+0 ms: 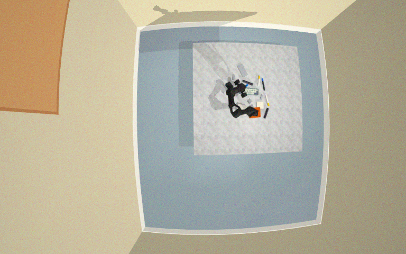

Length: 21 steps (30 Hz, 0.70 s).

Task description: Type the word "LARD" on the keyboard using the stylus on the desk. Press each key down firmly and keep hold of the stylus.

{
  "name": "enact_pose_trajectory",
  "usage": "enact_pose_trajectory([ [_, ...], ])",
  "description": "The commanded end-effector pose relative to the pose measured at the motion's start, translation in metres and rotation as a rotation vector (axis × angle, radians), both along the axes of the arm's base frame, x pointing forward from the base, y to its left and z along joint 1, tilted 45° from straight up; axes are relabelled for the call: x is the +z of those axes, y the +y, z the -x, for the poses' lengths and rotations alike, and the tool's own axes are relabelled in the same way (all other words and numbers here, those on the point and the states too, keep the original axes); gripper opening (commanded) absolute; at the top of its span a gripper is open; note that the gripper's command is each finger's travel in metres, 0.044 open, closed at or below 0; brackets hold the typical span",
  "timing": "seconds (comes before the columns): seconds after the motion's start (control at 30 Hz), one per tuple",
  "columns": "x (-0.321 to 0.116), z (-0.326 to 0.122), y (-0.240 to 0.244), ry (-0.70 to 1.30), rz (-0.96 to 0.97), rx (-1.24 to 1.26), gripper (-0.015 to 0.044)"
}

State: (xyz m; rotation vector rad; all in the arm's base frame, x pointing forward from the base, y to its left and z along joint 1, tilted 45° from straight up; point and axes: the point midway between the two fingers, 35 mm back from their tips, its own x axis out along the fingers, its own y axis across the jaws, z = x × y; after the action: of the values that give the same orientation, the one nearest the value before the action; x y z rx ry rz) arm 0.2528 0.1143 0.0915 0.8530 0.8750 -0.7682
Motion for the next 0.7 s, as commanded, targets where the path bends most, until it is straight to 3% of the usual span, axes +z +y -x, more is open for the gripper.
enact_pose_trajectory([
  [0.0,0.0,0.0,0.004,0.002,0.008,-0.004,0.0],
  [0.4,-0.012,0.003,0.015,0.002,0.007,-0.004,0.0],
  [0.5,-0.011,0.001,0.016,0.002,0.007,-0.004,0.0079],
  [0.67,-0.012,0.001,0.017,0.002,0.007,-0.004,0.0081],
])
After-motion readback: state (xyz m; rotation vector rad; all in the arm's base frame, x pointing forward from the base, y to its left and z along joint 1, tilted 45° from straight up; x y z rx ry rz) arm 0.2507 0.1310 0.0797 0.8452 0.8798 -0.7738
